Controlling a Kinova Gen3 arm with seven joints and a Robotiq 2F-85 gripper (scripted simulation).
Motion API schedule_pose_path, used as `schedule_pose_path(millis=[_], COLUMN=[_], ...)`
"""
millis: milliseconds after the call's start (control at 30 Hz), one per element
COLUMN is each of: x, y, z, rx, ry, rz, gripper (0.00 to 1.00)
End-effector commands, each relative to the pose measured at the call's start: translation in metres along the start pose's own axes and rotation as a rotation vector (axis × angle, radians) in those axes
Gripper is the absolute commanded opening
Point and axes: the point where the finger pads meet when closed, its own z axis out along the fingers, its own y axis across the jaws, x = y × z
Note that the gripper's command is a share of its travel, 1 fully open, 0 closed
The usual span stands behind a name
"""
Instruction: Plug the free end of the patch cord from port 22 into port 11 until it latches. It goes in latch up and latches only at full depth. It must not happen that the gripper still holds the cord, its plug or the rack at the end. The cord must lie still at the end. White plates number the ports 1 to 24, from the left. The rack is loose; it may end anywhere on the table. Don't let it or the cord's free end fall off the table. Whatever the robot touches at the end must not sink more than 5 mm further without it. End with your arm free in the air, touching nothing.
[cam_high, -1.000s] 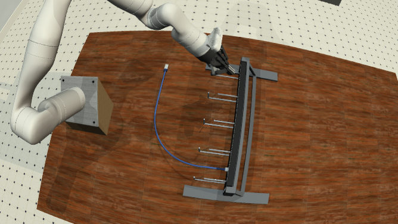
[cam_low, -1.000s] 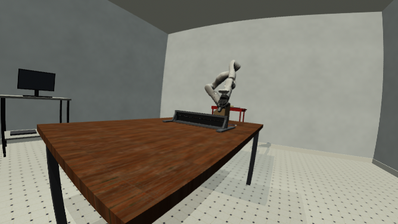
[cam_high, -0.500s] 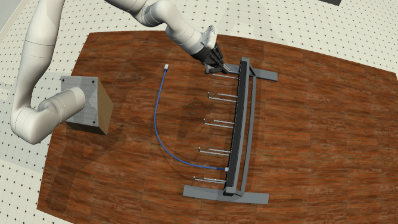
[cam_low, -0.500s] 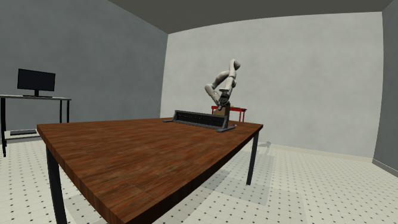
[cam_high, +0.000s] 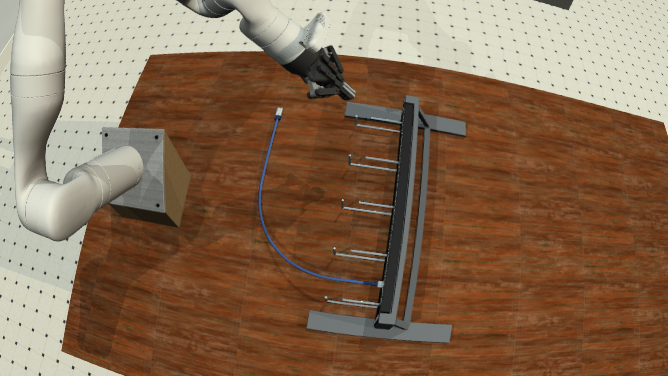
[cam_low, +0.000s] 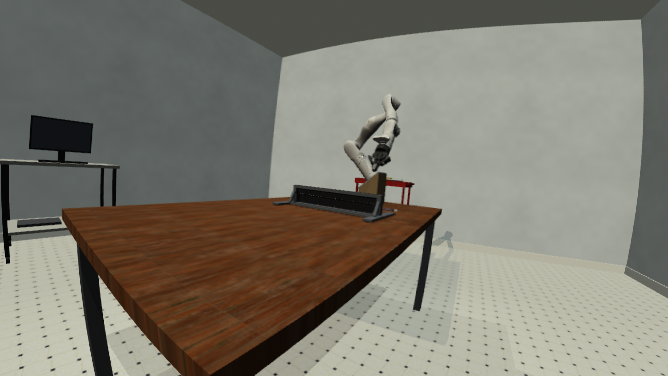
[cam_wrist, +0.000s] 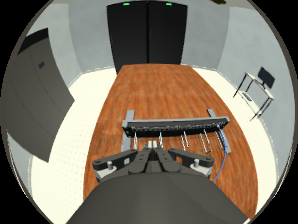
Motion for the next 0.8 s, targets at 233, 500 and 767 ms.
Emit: schedule_pose_path(millis=[233,500,767], x=[0.008,0.008,0.007], y=[-0.008,0.000,0.024], z=[-0.028,-0.027,-0.027], rx=[0.028,0.028,0.028], ry=[0.015,0.015,0.015], rz=[0.006,0.006,0.006], gripper=[0.00,0.00,0.00])
